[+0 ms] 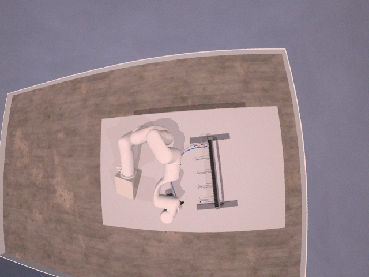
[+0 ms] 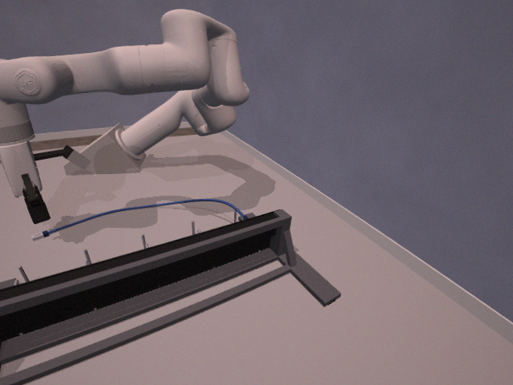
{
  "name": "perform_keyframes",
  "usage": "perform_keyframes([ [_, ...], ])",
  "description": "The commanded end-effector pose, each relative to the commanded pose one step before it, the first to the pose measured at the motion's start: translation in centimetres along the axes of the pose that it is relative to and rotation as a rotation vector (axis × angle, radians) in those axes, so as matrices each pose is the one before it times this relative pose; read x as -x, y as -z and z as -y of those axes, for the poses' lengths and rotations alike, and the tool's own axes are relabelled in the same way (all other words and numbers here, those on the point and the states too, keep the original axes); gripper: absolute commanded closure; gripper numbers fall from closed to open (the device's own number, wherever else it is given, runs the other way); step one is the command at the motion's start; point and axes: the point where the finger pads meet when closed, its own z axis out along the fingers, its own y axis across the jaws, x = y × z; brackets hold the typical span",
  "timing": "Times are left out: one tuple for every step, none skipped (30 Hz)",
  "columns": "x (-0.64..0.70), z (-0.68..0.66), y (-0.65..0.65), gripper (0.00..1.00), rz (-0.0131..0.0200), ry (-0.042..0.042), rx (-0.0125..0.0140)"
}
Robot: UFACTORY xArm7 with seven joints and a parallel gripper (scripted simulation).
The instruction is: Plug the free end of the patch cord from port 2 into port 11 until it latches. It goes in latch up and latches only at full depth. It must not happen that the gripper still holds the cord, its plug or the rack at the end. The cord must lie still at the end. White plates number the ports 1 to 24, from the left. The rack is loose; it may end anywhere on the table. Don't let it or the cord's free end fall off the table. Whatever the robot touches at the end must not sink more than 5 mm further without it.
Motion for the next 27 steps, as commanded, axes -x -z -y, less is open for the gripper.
perform_keyframes([
  [0.139,-0.004,-0.992,0.62,0.00534,0.00001,0.001],
  [0.0,0.0,-0.201,0.62,0.0,-0.00001,-0.00001],
  [0.001,-0.001,-0.198,0.62,0.0,0.00001,0.00001],
  [0.0,0.0,0.0,0.62,0.0,0.0,0.0],
  [0.0,0.0,0.0,0.62,0.0,0.0,0.0],
  [0.001,0.0,-0.193,0.62,0.0,-0.00001,0.0],
  [0.001,0.0,-0.187,0.62,0.0,0.0,0.0],
  [0.001,0.0,-0.181,0.62,0.0,0.0,0.0],
  [0.0,0.0,-0.173,0.62,0.0,-0.00001,-0.00001],
  [0.001,-0.001,-0.166,0.62,0.0,0.00001,0.00001],
  [0.001,0.0,-0.156,0.62,0.0,0.0,0.0],
  [0.0,0.0,-0.147,0.62,0.0,-0.00001,-0.00001],
  [0.001,0.0,-0.136,0.62,0.0,0.00001,0.0],
  [0.001,0.0,-0.126,0.62,0.0,0.0,0.0],
  [0.0,0.0,-0.115,0.62,0.0,0.0,0.0],
  [0.0,0.0,-0.104,0.62,0.0,-0.00001,0.0],
  [0.001,0.0,-0.093,0.62,0.0,0.0,0.0],
  [0.001,0.0,-0.082,0.62,0.0,0.0,0.0],
  [0.0,0.0,-0.071,0.62,0.0,0.0,0.0],
  [0.0,0.0,-0.06,0.62,0.0,0.0,0.0],
  [0.0,0.0,0.0,0.62,0.0,0.0,0.0],
  [0.0,0.0,0.0,0.62,0.0,0.0,0.0],
  [0.0,0.0,-0.05,0.62,0.0,0.0,0.0],
  [0.0,0.0,-0.041,0.62,0.0,0.0,0.0],
  [0.0,0.0,-0.032,0.62,0.0,0.0,0.0],
  [0.0,0.0,-0.024,0.62,0.0,0.0,0.0],
  [0.0,0.0,-0.016,0.62,0.0,0.0,0.0],
])
